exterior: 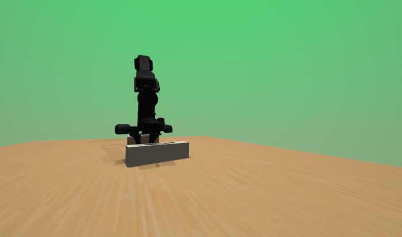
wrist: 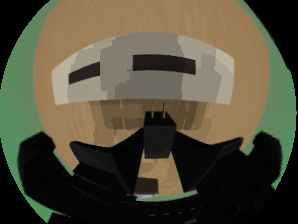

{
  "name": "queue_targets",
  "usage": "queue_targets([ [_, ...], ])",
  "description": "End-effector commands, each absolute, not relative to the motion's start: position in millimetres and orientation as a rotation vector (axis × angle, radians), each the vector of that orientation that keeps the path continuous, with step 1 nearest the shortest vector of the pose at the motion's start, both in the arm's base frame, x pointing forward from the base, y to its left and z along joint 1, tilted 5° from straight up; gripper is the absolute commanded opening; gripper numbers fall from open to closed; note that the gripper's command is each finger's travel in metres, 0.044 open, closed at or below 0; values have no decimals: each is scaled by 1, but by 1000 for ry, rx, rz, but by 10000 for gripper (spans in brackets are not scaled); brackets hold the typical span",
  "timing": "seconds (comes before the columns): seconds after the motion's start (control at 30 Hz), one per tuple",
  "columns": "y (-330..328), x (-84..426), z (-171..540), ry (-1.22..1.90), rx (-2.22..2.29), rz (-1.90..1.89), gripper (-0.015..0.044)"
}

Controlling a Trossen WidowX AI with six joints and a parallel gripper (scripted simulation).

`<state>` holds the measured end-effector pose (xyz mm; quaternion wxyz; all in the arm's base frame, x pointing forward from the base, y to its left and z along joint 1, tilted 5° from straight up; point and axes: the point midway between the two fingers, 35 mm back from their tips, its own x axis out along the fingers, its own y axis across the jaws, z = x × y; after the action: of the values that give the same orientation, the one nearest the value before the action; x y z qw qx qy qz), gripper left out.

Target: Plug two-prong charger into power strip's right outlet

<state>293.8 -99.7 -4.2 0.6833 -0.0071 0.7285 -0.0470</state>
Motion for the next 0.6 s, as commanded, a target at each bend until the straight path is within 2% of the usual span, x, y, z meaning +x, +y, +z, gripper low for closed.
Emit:
queue_targets([
  [0.0, -101, 296, -3, 1632, -19, -109, 0],
  [0.57, -101, 299, -3, 1632, -19, -109, 0],
])
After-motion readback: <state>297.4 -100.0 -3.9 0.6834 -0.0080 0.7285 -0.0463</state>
